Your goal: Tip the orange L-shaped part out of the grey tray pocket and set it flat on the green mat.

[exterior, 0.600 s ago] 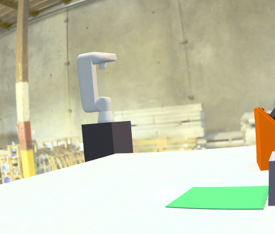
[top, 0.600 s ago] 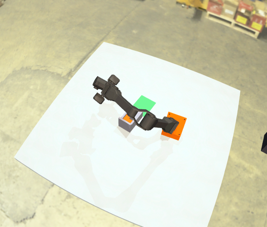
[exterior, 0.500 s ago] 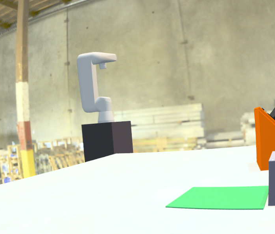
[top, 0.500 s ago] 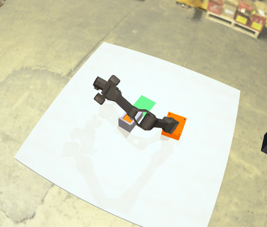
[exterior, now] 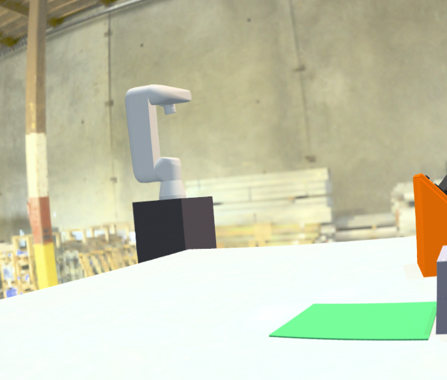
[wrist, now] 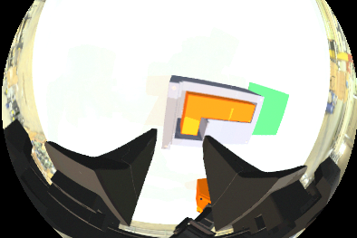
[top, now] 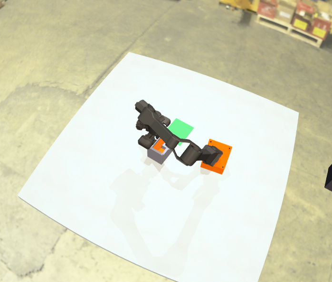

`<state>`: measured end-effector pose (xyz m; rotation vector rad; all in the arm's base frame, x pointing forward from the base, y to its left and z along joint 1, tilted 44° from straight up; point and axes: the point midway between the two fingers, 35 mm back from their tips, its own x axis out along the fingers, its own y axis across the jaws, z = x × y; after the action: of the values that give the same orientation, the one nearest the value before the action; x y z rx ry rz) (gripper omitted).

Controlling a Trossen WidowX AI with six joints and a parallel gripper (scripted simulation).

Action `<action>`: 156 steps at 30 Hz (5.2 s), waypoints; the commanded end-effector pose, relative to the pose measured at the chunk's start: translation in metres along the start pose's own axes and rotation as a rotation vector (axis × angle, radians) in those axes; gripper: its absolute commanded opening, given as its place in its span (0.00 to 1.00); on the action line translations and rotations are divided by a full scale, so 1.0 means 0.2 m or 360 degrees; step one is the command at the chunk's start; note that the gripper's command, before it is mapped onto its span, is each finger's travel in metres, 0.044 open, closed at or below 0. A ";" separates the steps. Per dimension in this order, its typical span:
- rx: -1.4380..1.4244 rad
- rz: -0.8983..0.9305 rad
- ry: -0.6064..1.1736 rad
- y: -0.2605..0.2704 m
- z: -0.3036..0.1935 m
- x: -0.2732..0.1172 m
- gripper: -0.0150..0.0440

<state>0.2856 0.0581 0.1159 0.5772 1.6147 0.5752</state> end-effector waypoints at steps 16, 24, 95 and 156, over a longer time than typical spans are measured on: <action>-0.0002 0.0052 0.0017 0.04 -0.04 0.36 0.56; -0.0002 0.0052 0.0016 0.04 -0.04 0.42 0.56; 0.0011 0.0049 -0.0004 0.02 -0.03 0.00 0.56; -0.2501 0.0044 -0.0021 -0.35 0.02 0.23 0.73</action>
<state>0.2818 0.0331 0.0374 -0.5838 0.7184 1.5663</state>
